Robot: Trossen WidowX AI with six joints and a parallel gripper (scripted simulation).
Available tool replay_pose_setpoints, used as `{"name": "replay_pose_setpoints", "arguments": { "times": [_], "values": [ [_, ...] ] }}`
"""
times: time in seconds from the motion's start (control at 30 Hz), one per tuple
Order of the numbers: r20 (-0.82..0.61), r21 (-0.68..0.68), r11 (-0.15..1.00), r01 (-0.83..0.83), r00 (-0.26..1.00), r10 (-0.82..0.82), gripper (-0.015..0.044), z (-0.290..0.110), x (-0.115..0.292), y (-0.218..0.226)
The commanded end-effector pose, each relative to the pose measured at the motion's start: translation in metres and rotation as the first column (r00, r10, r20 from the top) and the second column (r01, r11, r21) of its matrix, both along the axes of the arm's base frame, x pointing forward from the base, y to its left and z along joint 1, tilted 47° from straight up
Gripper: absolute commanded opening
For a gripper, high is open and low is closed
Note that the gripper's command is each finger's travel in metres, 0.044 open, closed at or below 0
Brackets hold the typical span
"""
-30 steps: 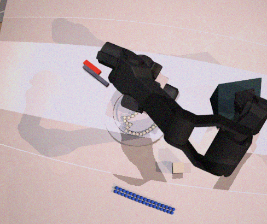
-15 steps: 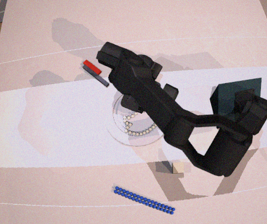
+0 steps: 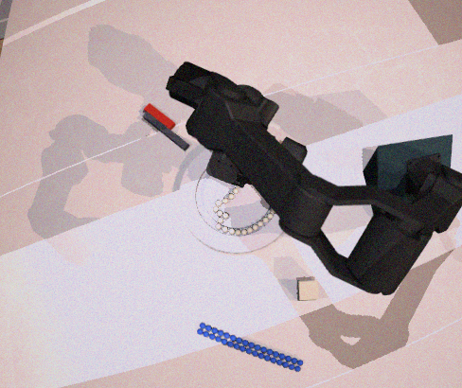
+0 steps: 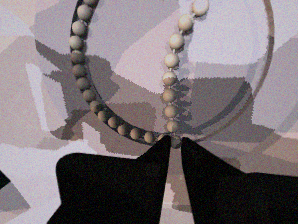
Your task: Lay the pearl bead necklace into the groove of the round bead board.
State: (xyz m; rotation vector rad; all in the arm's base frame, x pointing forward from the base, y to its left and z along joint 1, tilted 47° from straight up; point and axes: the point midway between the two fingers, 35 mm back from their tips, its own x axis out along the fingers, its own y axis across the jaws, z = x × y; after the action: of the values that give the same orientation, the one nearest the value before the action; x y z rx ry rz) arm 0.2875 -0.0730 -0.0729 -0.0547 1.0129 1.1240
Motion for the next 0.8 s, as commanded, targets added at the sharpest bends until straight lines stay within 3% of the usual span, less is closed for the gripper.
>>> {"name": "replay_pose_setpoints", "arguments": {
  "times": [0.0,0.27,0.77],
  "values": [
    [0.003,-0.005,1.000,-0.006,1.000,0.006,0.0000,-0.0018,0.0003,-0.0028],
    [0.003,-0.005,1.000,-0.006,1.000,0.006,0.0000,-0.0072,0.0007,0.0030],
    [0.005,-0.005,1.000,-0.007,1.000,0.007,0.0394,-0.0027,0.0006,-0.0015]
  ]
}}
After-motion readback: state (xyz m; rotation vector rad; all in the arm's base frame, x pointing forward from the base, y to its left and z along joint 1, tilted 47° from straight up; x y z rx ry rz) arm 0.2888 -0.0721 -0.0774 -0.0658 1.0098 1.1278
